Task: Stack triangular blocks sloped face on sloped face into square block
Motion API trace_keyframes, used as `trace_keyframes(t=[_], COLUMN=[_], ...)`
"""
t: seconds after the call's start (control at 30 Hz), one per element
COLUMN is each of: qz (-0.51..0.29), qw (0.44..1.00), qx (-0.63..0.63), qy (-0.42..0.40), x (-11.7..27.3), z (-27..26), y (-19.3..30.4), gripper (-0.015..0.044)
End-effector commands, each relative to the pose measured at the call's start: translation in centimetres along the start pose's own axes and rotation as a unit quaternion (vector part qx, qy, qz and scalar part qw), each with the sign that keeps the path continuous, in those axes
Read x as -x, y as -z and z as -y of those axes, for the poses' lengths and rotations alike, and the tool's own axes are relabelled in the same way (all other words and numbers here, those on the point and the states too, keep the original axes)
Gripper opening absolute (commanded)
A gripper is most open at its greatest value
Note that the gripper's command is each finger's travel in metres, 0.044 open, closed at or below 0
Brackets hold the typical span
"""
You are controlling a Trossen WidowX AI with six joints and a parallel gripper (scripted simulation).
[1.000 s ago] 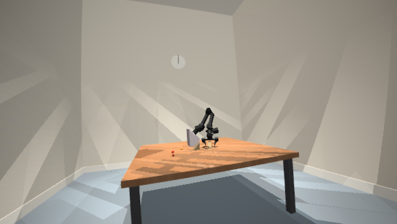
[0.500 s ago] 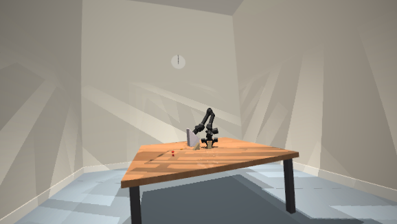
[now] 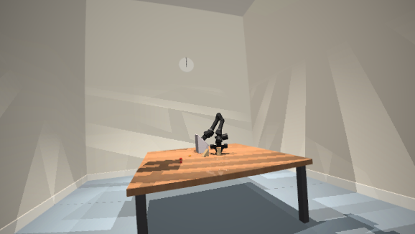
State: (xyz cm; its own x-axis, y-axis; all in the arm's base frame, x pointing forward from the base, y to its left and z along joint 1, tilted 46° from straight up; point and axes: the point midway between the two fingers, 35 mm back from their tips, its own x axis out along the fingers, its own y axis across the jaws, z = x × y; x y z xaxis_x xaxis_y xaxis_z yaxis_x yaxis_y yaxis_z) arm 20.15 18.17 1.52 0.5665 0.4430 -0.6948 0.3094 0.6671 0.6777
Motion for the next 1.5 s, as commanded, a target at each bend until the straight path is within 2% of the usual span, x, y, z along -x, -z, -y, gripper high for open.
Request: trace_keyframes(t=[0.0,0.7,1.47], qz=[-0.003,-0.259,-0.535], qw=[1.000,0.966,0.845], qx=[0.001,0.003,0.002], qy=[-0.002,0.003,0.001], x=[0.1,0.2,-1.9], z=[-0.1,0.0,-0.1], y=[-0.1,-3.9,-7.9], gripper=[0.0000,0.0000,0.0000])
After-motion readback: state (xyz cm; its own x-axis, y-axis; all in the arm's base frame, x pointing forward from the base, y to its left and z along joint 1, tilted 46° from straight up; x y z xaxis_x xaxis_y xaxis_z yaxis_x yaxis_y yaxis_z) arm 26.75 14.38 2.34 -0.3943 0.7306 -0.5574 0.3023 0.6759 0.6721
